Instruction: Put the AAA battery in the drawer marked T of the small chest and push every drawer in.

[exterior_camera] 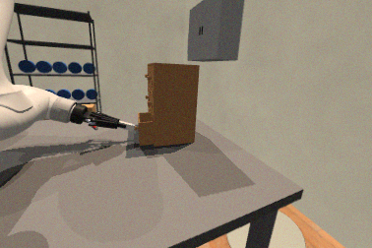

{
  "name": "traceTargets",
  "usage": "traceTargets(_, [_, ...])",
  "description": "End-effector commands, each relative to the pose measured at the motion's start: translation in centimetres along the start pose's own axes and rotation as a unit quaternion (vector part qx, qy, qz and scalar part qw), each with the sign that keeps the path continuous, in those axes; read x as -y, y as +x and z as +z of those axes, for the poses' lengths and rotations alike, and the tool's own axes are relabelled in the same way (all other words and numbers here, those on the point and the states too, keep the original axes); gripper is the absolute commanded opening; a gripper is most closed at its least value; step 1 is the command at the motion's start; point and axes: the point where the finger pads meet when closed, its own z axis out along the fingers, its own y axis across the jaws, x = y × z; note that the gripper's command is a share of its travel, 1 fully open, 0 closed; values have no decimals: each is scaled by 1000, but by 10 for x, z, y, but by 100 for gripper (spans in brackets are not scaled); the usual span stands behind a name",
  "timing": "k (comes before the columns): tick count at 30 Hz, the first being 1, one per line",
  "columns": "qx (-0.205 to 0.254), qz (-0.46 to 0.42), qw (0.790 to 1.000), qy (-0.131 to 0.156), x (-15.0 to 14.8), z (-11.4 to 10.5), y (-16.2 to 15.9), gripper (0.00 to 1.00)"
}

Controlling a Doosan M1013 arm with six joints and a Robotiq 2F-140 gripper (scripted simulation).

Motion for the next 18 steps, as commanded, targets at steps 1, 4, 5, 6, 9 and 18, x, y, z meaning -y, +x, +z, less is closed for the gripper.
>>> traceTargets(1, [1, -1, 1000, 0, 1, 9, 2, 0])
traceTargets(4, [1, -1, 1000, 0, 1, 14, 4, 0])
traceTargets(5, [1, -1, 1000, 0, 1, 16, 5, 0])
traceTargets(6, [1, -1, 1000, 0, 1, 18, 5, 0])
traceTargets(9, [1, -1, 1000, 0, 1, 23, 7, 0])
traceTargets(18, [1, -1, 1000, 0, 1, 34, 11, 0])
